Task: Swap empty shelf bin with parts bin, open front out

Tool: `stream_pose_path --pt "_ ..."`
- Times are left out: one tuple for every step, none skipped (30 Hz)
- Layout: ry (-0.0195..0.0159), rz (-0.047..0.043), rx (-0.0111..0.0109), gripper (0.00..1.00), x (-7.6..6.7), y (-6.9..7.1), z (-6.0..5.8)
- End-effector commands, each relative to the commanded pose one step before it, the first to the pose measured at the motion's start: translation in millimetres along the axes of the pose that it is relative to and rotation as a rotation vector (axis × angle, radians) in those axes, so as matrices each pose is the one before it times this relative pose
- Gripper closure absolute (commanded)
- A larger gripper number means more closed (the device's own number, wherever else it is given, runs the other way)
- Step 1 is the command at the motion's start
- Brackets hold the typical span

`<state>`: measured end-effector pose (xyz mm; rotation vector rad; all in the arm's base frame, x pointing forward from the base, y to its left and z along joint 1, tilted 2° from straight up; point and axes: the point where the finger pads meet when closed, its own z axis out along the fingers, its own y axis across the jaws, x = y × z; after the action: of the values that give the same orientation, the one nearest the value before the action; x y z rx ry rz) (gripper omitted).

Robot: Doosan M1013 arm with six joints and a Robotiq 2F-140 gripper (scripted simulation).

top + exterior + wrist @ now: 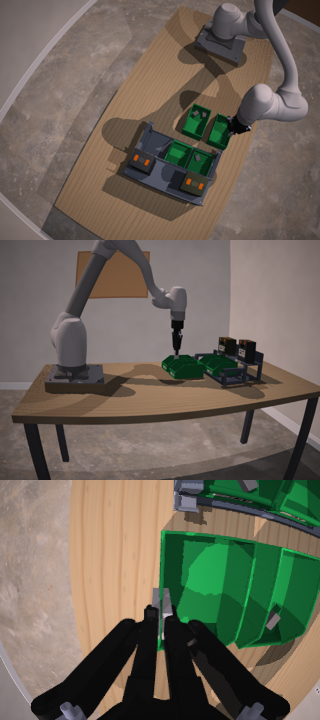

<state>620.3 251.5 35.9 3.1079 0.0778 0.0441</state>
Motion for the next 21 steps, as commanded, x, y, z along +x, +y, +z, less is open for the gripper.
stream_pose_path --pt "0.00006 -0.00003 0.00020 0.90 -0.01 -0.04 -0.13" --pt "0.00000 0.00000 0.00000 0.90 0.00 0.00 0.00" --pt "0.00000 0.00000 0.00000 0.90 0.00 0.00 0.00" --pt "0.00000 0.00000 0.00000 0.76 0.00 0.00 0.00" --pt "0.00000 0.00000 0.00000 0.76 0.00 0.00 0.00" --pt "0.00000 0.00000 0.00000 0.76 0.00 0.00 0.00" --pt "0.00000 0.00000 0.00000 0.76 0.00 0.00 0.00" --pt "0.00000 0.00000 0.00000 0.76 0.00 0.00 0.00" --pt "0.00000 0.00000 0.00000 0.76 0.00 0.00 0.00" --pt "0.00000 0.00000 0.00000 0.76 0.00 0.00 0.00" --pt "0.00000 0.00000 0.00000 0.76 0.00 0.00 0.00" --pt "0.00000 0.00000 0.00000 0.76 0.00 0.00 0.00" --pt "0.00000 0.00000 0.00000 0.76 0.00 0.00 0.00" --pt "0.00000 0.00000 0.00000 0.76 0.00 0.00 0.00" --pt "0.00000 0.00000 0.00000 0.76 0.00 0.00 0.00" --pt "0.00000 0.00000 0.00000 0.76 0.00 0.00 0.00" --pt "0.00000 0.00000 0.00000 0.76 0.00 0.00 0.00" --pt "0.00000 0.00000 0.00000 0.76 0.00 0.00 0.00" --pt "0.00000 0.00000 0.00000 0.76 0.00 0.00 0.00" --pt "0.00000 0.00000 0.00000 0.76 0.00 0.00 0.00" --pt "0.00000 0.00000 0.00000 0.76 0.00 0.00 0.00"
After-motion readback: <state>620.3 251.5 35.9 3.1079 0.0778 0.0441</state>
